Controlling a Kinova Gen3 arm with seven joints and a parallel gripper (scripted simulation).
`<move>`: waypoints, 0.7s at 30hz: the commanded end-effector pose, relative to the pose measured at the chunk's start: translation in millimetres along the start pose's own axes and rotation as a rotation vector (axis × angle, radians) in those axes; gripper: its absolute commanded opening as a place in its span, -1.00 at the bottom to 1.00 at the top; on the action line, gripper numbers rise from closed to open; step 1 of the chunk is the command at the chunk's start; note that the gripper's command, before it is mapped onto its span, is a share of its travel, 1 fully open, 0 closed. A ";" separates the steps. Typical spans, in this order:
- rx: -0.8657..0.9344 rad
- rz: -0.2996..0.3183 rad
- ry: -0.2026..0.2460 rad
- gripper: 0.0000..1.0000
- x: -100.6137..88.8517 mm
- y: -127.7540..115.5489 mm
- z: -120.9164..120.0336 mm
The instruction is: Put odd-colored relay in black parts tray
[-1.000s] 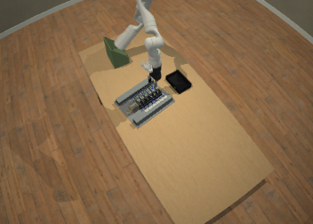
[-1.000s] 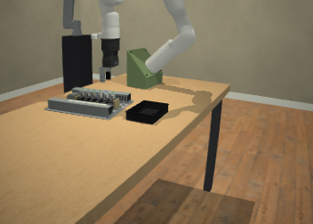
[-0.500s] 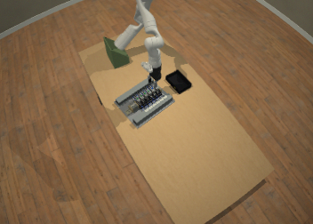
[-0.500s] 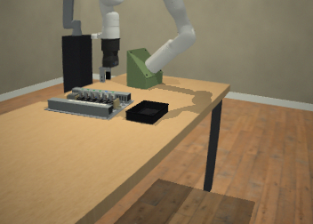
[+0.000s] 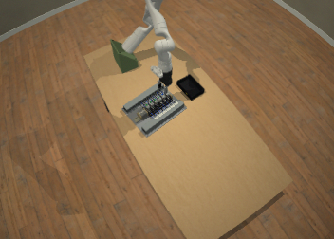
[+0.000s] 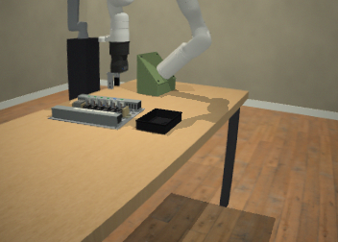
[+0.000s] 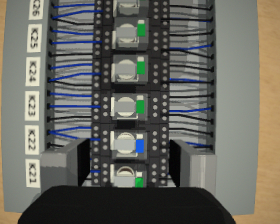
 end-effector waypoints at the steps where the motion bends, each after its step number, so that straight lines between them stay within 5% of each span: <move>1: 0.000 0.001 0.002 0.97 -0.4 0.3 -0.3; 21: 0.000 0.001 0.002 0.97 40.0 0.7 -0.9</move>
Point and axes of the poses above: the point where the finger pads meet when closed, its own x axis out along the fingers, its own z axis across the jaws, y = z × x, the point moved 6 cm from there along -x, back along the fingers, and after that the axes turned 7 degrees about x, right-handed, at the moved point
